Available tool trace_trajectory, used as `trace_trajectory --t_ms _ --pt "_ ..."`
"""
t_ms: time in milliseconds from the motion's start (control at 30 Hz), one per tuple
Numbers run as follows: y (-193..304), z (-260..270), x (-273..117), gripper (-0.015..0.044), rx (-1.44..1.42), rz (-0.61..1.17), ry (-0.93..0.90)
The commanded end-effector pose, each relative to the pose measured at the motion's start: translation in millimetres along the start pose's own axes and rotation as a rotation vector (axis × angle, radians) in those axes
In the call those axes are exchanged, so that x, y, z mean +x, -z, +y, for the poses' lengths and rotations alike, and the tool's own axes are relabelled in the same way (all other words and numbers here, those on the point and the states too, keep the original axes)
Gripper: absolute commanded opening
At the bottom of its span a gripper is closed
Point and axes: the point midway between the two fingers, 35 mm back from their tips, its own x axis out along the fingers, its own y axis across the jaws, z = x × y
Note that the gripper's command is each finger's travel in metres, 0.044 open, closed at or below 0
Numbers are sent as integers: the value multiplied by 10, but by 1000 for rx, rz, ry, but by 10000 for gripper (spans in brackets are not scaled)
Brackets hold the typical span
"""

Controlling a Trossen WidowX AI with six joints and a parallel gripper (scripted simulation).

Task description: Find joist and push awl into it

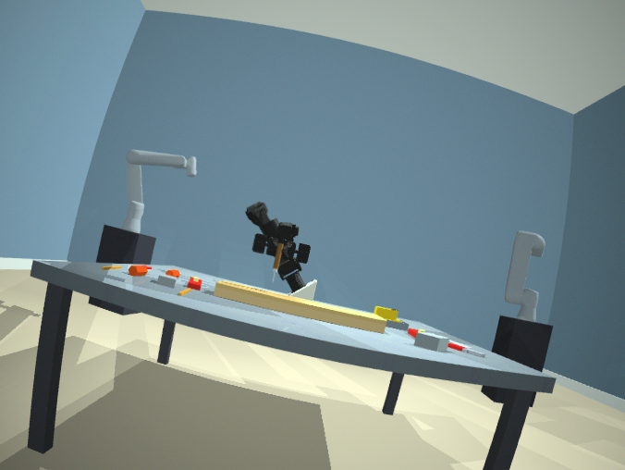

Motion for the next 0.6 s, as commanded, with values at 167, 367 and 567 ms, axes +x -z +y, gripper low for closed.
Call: trace_trajectory --t_ms 167,367,567 --pt "54 18 -1 0 -4 -5 -7" --pt "89 18 -1 0 -4 -5 -7" --pt "121 17 -1 0 -4 -5 -7"
